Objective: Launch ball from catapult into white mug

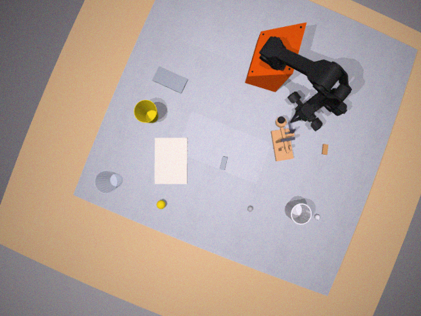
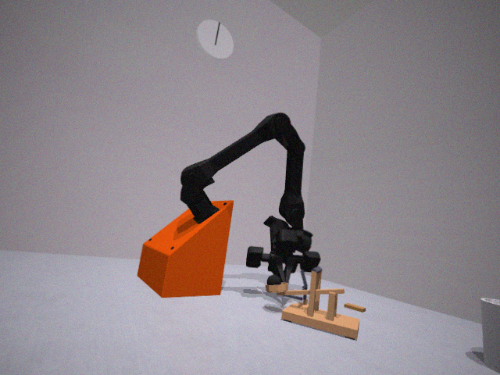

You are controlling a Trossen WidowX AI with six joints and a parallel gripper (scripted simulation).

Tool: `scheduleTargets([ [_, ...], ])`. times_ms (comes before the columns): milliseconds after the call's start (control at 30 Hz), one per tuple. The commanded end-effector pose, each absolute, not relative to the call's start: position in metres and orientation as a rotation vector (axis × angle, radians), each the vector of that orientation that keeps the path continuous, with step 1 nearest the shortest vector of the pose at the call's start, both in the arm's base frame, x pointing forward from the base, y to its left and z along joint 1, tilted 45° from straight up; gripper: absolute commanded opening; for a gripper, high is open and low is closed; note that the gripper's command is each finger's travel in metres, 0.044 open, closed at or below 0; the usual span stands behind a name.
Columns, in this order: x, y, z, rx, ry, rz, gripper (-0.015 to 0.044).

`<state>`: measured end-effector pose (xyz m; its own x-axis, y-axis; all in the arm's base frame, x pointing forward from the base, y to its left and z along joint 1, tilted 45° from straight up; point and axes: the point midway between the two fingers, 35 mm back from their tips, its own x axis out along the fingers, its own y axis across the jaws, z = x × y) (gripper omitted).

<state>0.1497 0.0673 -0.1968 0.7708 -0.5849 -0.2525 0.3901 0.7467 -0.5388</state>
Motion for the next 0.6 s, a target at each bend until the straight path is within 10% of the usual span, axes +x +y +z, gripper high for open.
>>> scheduleTargets([
  [0,0.150,0.061,-0.200,-0.495,0.427,-0.551,0.0000],
  [567,0.149,0.076,-0.213,-0.464,0.499,-0.531,0.0000],
])
